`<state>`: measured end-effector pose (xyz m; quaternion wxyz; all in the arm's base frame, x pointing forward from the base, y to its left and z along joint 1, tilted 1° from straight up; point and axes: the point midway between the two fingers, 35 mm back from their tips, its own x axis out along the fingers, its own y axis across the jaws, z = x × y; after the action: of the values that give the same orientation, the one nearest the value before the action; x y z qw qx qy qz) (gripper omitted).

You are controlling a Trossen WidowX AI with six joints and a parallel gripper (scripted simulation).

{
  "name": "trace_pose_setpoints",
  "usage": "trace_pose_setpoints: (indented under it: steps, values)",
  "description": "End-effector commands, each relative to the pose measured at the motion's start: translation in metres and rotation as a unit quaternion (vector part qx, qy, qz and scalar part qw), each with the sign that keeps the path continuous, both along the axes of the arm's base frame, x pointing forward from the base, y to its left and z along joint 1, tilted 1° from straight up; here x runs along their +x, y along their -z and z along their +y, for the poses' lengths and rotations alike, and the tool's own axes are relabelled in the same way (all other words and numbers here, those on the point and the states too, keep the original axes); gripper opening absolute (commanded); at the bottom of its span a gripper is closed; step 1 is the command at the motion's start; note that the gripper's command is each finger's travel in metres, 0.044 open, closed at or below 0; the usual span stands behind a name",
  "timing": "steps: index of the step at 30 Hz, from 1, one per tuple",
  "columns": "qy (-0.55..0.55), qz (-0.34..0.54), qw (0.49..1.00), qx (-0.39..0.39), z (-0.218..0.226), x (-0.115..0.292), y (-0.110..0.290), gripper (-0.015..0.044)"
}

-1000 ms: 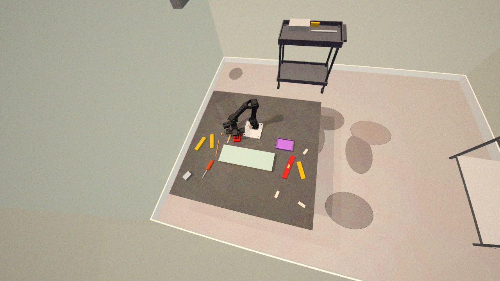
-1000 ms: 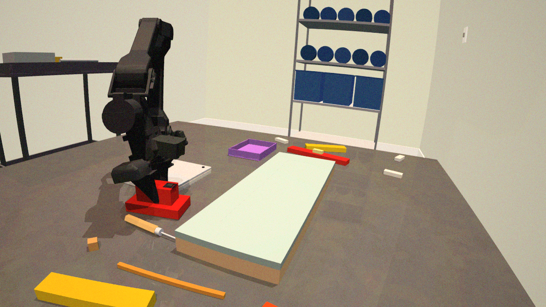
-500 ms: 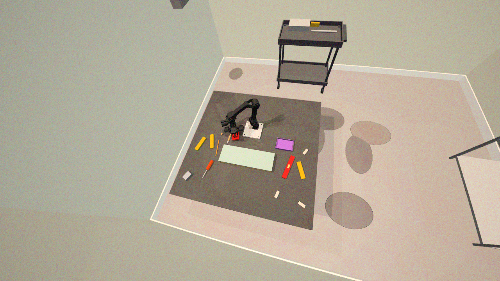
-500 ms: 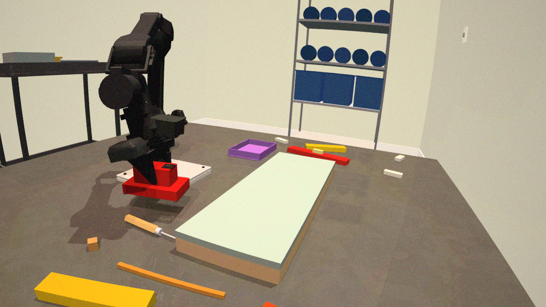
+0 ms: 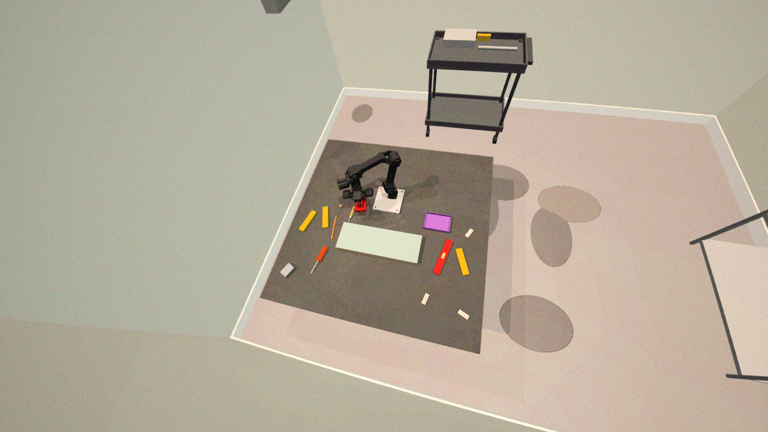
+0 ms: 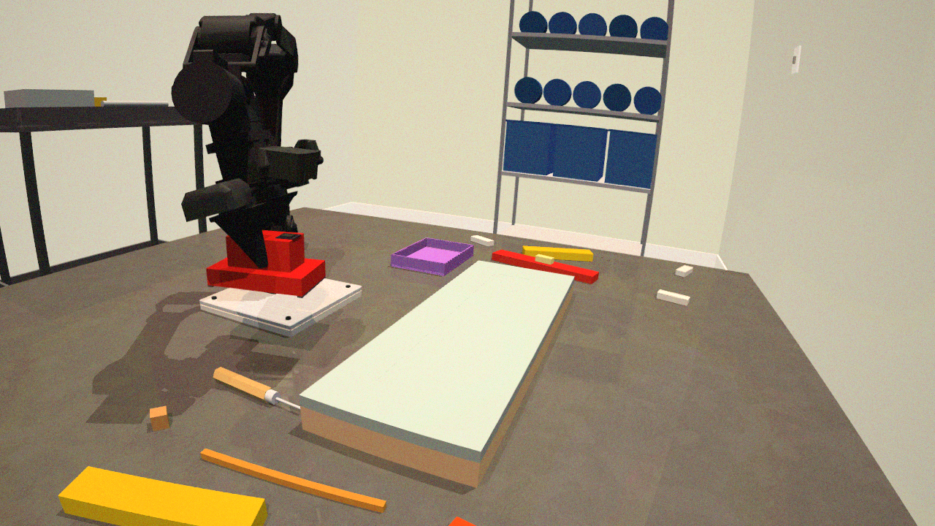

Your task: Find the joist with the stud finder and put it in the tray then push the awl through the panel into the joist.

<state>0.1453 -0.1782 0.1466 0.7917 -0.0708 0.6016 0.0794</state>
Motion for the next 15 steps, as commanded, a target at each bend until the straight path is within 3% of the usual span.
trace_pose_setpoints:
  steps: [1, 15]
  values:
    - [0.009, 0.000, 1.000, -0.001, -0.007, 0.010, -0.005, 0.0000]
    - [0.054, 0.002, 0.999, -0.003, -0.036, 0.074, -0.020, 0.0000]
